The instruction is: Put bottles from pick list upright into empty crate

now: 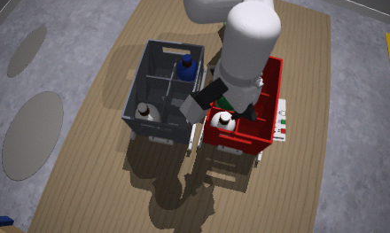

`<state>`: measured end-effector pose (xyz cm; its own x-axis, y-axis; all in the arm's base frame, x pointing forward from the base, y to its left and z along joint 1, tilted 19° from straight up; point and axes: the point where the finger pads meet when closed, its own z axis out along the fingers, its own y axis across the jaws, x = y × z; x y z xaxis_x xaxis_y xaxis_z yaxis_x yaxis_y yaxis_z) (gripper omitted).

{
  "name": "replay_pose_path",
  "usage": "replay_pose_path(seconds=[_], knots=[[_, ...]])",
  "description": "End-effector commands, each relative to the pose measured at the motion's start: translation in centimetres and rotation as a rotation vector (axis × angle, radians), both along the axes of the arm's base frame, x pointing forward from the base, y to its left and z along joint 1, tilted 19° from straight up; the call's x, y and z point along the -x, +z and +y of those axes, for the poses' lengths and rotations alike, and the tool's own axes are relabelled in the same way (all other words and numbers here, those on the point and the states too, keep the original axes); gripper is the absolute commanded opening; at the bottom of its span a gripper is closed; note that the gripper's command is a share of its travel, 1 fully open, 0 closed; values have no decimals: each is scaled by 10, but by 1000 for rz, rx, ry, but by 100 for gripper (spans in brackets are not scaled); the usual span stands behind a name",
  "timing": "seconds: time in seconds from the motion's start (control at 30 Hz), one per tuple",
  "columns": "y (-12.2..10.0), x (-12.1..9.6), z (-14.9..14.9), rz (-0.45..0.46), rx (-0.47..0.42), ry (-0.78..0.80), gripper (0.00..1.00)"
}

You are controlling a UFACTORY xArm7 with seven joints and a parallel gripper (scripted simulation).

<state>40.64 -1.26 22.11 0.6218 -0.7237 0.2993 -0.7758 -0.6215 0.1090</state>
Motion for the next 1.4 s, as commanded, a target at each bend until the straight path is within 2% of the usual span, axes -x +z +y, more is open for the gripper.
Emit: replay_pose_path(seconds=[0.0,0.83,1.37], knots=[[2,-1,1,-4,0,1,65],[2,-1,1,-4,0,1,65],[24,1,-71,-5,1,1,65]])
